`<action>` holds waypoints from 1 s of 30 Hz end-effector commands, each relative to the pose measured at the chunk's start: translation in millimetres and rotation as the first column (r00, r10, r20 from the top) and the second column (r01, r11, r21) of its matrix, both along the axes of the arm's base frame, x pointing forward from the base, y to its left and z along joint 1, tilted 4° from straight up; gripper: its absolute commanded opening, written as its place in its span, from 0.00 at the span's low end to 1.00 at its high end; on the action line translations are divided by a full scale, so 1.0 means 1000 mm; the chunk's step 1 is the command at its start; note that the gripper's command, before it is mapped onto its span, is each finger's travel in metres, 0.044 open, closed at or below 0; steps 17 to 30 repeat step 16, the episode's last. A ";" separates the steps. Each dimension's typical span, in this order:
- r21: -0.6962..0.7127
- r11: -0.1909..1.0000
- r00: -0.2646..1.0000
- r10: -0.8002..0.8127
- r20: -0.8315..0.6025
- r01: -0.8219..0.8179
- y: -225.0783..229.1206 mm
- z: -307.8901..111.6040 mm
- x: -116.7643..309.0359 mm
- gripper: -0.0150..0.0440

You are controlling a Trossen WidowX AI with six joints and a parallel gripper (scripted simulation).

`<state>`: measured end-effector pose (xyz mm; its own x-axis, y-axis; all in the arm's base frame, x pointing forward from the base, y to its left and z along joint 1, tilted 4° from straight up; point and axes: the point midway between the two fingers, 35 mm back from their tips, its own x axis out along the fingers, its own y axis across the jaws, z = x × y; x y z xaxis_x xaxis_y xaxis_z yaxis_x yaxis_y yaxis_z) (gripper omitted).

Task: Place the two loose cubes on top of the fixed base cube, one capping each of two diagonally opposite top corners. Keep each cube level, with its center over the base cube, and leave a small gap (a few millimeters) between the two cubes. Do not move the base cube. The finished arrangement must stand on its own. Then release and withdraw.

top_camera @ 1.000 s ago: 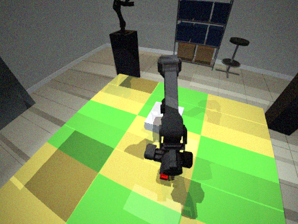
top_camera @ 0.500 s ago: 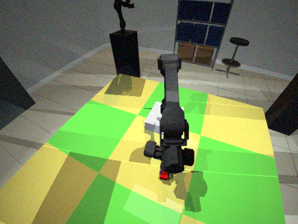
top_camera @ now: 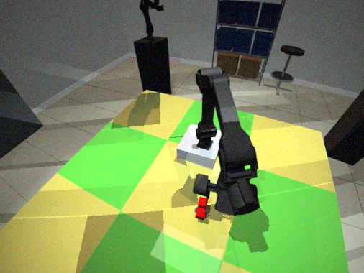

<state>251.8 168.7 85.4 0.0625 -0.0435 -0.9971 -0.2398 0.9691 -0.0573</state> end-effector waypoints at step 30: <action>-0.004 1.000 1.000 0.010 -0.017 -0.010 0.059 -0.007 -0.031 0.93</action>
